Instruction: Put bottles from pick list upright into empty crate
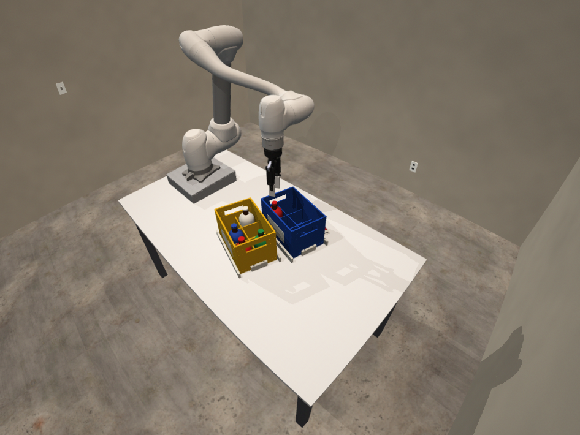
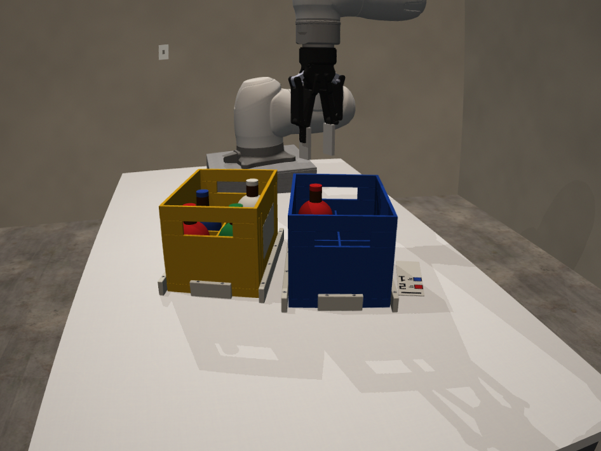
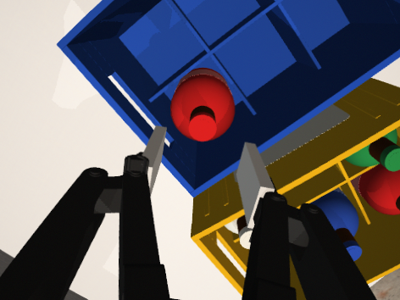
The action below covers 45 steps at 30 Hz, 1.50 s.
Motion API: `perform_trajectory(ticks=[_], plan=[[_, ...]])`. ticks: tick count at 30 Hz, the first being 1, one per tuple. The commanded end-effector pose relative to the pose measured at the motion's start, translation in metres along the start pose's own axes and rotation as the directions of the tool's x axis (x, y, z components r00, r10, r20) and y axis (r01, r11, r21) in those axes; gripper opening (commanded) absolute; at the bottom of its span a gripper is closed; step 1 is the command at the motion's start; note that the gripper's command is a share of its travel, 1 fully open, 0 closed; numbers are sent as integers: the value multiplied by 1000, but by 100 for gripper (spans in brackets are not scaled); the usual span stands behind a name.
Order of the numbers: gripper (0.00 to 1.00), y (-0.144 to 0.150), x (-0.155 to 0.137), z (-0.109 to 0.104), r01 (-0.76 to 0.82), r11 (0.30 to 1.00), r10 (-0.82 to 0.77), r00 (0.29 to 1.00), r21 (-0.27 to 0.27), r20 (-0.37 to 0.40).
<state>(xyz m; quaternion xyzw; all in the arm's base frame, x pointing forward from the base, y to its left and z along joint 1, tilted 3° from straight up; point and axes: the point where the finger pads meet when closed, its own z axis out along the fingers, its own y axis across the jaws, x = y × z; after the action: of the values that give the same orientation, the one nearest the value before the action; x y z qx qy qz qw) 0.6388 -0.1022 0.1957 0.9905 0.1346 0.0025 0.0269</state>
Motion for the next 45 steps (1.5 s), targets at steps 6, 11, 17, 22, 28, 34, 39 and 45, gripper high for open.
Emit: perform_trajectory(ticks=[6, 11, 17, 22, 28, 34, 39, 45], plan=[[38, 0, 0, 0, 0, 1000, 0, 1000, 0, 0], [38, 0, 0, 0, 0, 1000, 0, 1000, 0, 0], [38, 0, 0, 0, 0, 1000, 0, 1000, 0, 0], [38, 0, 0, 0, 0, 1000, 0, 1000, 0, 0], [38, 5, -4, 0, 0, 1000, 0, 1000, 0, 0], [38, 30, -9, 0, 0, 1000, 0, 1000, 0, 0], [38, 49, -13, 0, 0, 1000, 0, 1000, 0, 0], [38, 79, -19, 0, 0, 1000, 0, 1000, 0, 0]])
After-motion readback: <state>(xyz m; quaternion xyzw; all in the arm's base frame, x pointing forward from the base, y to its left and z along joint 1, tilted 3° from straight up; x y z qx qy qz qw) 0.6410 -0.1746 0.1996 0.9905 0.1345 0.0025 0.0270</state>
